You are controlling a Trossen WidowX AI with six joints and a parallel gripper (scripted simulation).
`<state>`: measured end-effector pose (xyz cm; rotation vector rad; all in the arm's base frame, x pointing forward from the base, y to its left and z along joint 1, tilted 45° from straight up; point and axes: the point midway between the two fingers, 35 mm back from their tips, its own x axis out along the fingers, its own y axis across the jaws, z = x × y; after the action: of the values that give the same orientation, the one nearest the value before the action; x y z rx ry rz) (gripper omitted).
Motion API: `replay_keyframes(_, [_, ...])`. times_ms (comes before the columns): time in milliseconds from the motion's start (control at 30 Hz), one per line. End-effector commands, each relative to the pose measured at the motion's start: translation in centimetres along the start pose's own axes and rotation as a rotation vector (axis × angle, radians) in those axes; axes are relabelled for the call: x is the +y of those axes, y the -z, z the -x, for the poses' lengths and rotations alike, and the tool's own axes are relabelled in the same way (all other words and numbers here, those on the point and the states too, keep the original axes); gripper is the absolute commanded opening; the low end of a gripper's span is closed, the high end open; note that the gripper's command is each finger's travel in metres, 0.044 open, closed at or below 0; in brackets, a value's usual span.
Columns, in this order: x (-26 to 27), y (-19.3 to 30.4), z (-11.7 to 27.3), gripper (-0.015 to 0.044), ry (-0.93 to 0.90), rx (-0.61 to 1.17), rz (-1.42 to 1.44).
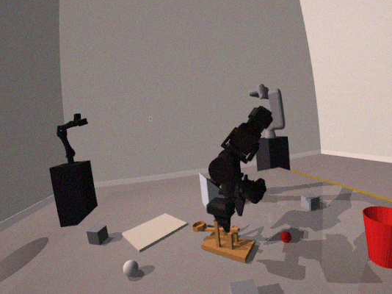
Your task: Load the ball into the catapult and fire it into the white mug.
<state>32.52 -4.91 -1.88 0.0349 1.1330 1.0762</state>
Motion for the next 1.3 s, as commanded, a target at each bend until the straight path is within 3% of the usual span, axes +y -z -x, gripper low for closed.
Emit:
replay_keyframes(0, [-0.1,0.0,-0.6,0.044,0.006,-0.01,-0.005])
replay_keyframes(1200, [-0.1,-0.1,-5.9,0.044,0.004,-0.012,-0.005])
replay_keyframes(1267, [-0.1,-0.2,-5.7,0.0387,0.008,-0.006,0.005])
